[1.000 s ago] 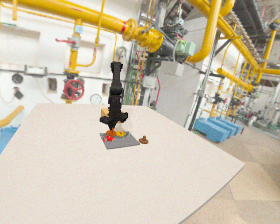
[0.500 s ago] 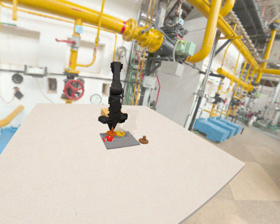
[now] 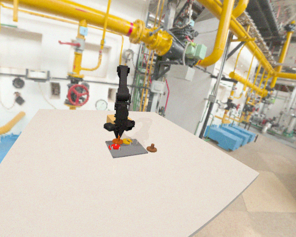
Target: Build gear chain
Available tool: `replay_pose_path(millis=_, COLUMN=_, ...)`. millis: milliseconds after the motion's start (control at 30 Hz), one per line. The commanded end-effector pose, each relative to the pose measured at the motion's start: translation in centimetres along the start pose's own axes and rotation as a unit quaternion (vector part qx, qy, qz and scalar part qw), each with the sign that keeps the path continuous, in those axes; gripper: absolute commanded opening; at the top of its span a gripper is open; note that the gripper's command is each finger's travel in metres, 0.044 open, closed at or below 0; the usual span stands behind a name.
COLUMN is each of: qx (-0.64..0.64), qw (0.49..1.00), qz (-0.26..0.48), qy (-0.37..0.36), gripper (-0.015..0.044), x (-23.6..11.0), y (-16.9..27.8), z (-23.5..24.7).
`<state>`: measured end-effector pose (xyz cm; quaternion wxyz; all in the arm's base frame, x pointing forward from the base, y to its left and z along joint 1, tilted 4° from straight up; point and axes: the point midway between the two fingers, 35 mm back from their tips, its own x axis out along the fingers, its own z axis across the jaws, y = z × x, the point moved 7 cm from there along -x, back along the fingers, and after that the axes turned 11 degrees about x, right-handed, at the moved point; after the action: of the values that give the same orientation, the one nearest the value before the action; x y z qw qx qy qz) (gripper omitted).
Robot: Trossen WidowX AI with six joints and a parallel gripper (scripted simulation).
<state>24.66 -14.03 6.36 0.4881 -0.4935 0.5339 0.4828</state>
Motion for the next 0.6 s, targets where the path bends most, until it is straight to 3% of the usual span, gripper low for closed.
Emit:
replay_pose_path(millis=0, qx=-0.029, qw=1.0, qz=0.0, qy=0.001, gripper=0.0, x=0.14, y=0.08, z=0.1)
replay_pose_path(millis=567, qx=-0.123, qw=0.992, qz=0.0, qy=0.001, gripper=0.0, x=0.36, y=-0.01, z=-0.07)
